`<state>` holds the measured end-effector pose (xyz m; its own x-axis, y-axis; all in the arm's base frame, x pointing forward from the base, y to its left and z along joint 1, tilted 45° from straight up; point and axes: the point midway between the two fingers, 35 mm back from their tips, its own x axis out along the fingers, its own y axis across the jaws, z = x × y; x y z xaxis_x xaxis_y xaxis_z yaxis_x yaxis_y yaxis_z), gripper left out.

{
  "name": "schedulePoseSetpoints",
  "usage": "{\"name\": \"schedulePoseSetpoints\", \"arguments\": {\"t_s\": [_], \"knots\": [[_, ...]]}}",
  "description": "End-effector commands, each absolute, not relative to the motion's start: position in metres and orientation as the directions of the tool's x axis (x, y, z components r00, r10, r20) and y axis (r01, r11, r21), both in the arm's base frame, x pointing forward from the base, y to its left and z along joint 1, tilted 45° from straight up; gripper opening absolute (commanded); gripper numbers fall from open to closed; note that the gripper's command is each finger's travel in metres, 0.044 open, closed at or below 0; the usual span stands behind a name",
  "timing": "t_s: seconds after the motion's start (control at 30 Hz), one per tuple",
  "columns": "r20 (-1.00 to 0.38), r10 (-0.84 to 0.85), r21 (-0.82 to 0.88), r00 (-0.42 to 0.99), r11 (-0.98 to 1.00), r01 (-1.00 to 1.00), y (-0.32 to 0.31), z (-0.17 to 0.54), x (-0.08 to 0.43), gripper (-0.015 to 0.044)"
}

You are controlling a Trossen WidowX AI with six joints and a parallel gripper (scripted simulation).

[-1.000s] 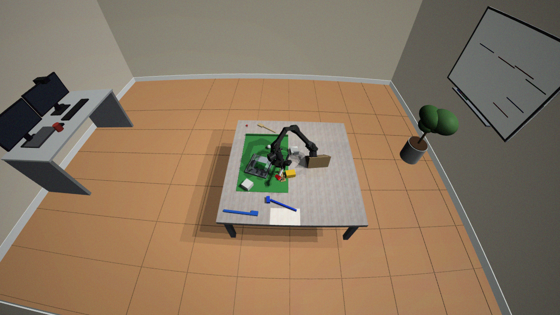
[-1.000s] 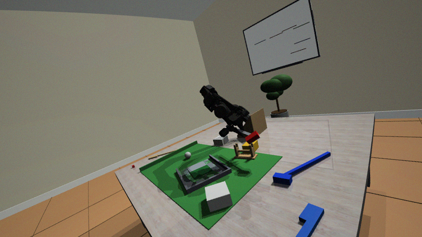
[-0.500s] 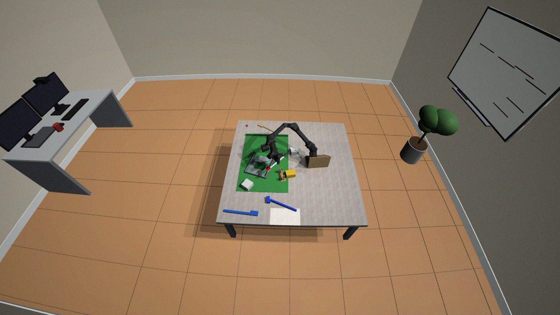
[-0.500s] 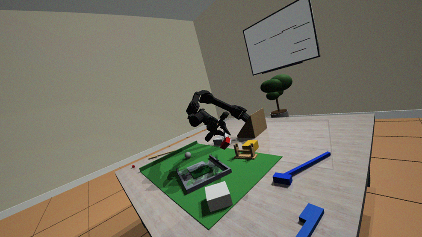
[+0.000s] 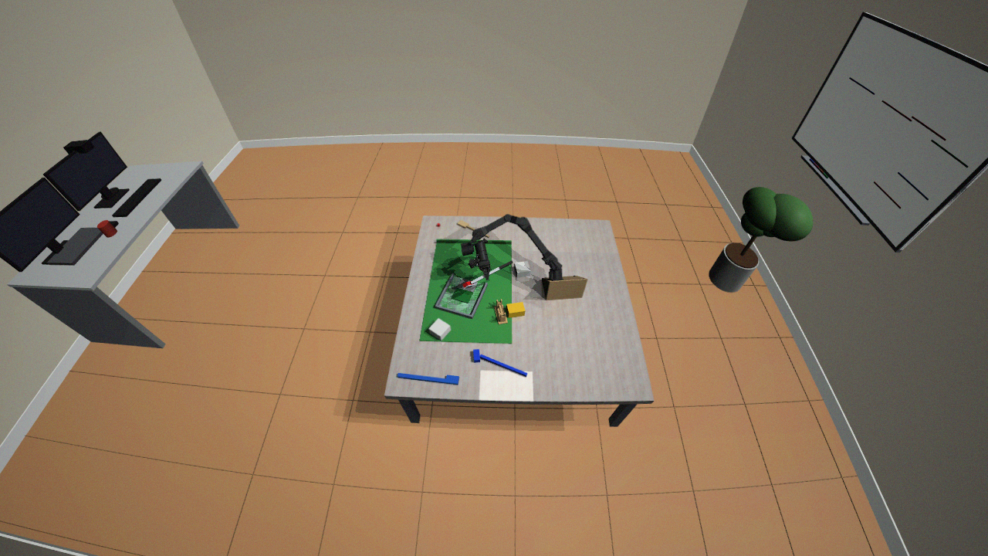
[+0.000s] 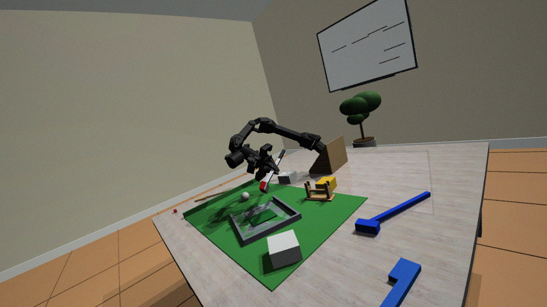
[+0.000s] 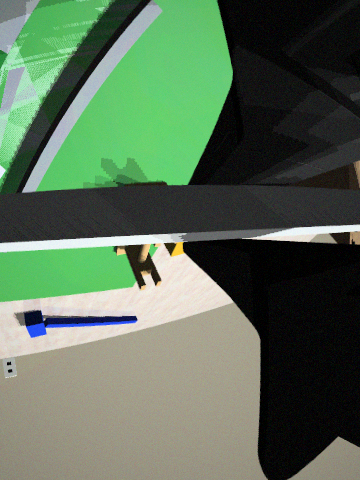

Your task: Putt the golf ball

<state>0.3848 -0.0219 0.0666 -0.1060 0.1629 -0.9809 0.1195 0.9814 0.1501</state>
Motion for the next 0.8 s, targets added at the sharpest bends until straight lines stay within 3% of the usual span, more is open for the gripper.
{"name": "schedulePoseSetpoints", "arguments": {"t_s": [0.0, 0.77], "knots": [[-0.976, 0.211, 0.195, -0.055, 0.957, 0.213, -0.035, 0.087, 0.387, 0.0000], [-0.876, 0.359, 0.477, 0.322, 0.543, 0.691, -0.139, 0.211, 0.359, 0.0000]]}}
